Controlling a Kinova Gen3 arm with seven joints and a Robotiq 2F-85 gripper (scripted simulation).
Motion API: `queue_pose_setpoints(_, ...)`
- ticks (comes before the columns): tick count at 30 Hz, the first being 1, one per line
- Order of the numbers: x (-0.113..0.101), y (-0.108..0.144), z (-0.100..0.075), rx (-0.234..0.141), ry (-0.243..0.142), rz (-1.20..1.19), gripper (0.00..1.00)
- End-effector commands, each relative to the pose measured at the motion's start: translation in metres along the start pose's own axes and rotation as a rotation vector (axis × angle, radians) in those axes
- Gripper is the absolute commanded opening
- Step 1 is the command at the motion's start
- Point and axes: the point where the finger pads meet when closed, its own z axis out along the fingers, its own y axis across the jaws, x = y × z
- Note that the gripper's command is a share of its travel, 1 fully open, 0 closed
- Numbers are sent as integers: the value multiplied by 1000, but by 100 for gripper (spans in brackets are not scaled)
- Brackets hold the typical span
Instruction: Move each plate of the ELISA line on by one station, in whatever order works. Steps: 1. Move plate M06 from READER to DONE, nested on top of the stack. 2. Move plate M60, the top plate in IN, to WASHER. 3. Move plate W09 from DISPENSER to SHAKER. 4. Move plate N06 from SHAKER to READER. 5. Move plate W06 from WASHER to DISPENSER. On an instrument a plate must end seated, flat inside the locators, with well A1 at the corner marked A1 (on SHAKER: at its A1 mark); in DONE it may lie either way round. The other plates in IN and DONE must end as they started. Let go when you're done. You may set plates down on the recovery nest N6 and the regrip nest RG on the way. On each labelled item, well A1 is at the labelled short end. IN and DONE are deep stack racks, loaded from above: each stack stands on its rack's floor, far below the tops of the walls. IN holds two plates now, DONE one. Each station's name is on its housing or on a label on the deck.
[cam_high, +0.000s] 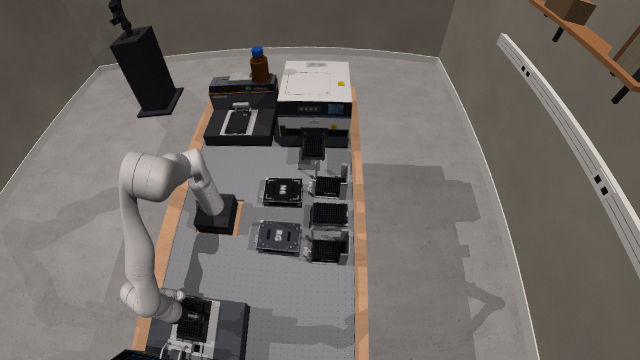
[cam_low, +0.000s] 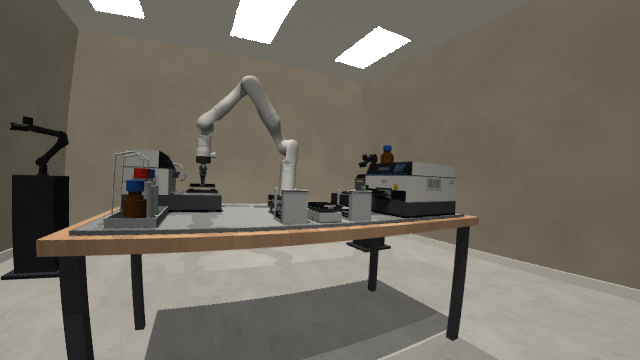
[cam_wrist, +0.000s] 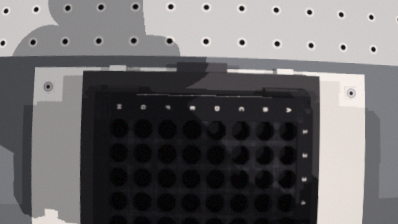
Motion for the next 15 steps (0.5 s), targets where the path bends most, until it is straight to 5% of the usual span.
queue_pose_setpoints(1,0,0,-5,0,-2,0,94)
queue_pose_setpoints(15,0,0,-21,0,-2,0,94)
